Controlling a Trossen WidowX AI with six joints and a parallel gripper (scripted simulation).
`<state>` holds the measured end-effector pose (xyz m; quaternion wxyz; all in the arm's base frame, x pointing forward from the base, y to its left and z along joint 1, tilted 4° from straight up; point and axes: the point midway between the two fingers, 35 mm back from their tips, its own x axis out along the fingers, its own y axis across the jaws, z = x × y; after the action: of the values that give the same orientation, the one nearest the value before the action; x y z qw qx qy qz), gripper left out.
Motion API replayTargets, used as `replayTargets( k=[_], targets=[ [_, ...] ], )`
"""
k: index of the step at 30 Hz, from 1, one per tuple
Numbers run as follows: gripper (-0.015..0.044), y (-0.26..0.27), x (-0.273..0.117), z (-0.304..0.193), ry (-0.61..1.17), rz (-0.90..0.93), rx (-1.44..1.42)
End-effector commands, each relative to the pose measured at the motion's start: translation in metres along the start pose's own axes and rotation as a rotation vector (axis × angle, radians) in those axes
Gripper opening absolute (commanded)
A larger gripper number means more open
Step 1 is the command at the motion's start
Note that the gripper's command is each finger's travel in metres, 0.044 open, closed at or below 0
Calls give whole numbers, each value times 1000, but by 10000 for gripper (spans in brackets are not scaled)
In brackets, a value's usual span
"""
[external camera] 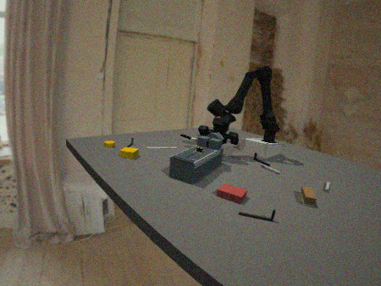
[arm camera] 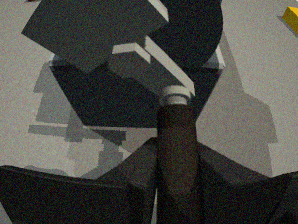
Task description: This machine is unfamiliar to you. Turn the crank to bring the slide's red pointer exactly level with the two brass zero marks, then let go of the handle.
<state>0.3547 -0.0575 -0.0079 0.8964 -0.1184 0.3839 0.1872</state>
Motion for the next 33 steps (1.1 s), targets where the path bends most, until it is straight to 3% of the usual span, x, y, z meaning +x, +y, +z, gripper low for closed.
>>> replayTargets(
  k=[1,33],
  targets=[
    [0,7,4,-4,13,21,5],
    [0,10,5,-5,13,21,5]
  ],
)
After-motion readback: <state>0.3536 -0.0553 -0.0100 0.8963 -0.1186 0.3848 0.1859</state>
